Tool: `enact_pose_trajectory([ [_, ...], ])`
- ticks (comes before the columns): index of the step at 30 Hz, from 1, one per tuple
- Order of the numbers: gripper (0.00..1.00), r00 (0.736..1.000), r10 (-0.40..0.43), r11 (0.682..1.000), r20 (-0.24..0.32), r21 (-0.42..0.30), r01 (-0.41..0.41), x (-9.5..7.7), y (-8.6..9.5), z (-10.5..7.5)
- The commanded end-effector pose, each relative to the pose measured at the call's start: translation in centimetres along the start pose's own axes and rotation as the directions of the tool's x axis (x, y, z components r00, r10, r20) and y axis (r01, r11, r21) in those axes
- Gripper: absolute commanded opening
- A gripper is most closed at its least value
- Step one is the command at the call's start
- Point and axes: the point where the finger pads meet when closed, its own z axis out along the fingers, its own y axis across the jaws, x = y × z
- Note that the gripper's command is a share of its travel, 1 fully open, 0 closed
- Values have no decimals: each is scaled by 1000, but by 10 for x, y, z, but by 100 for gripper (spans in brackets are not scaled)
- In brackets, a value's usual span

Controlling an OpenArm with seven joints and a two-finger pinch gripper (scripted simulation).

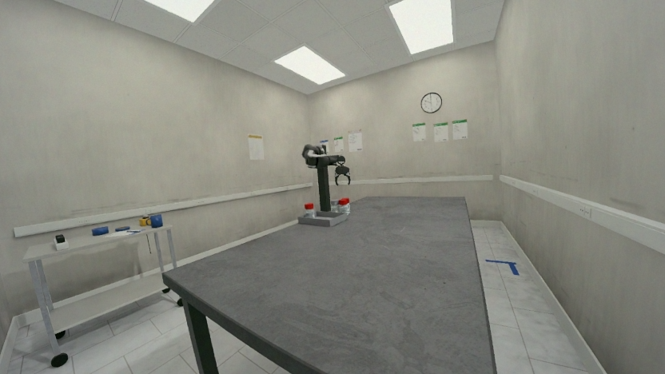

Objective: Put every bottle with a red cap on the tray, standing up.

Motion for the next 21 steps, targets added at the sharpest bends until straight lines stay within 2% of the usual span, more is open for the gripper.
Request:
enact_pose_trajectory([
  [1,42,1000,-4,1000,4,1,4,1,2,-1],
  [10,42,1000,-20,1000,5,2,20,6,8,-1],
  [20,42,1000,-19,1000,5,2,19,6,8,62],
  [21,42,1000,-19,1000,5,2,19,6,8,62],
])
